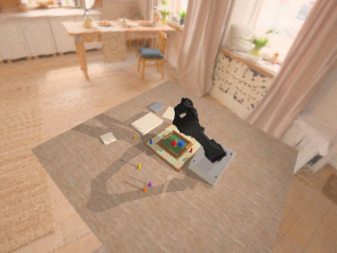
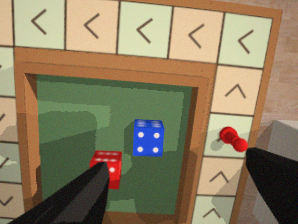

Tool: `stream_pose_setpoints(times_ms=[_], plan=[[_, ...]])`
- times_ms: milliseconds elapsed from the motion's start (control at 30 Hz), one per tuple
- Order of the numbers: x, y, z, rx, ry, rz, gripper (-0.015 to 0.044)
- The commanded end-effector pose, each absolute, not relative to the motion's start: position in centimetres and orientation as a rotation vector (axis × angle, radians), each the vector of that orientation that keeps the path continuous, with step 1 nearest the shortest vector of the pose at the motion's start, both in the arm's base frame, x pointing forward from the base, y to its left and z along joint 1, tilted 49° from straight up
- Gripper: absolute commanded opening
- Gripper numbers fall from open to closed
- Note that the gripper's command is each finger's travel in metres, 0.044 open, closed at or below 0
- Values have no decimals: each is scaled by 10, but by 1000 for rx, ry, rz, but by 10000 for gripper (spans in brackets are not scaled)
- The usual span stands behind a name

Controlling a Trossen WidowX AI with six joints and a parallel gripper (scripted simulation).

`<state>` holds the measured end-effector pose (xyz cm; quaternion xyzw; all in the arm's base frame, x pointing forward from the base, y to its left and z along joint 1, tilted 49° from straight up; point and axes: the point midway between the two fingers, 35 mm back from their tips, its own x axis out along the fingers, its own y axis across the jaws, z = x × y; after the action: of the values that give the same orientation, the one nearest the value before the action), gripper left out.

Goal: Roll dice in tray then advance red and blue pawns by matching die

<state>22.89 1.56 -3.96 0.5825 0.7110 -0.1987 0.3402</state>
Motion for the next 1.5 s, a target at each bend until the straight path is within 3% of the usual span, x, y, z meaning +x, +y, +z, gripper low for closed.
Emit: stream_pose_setpoints(times_ms=[0, 67, 400, 1467], plan=[[211, 20, -43, 1328, 1838, -213, 256], [202, 22, -45, 1212, 1811, -40, 204], [161, 36, -52, 645, 1541, 675, 200], [158, 54, -67, 635, 1535, 684, 200]])
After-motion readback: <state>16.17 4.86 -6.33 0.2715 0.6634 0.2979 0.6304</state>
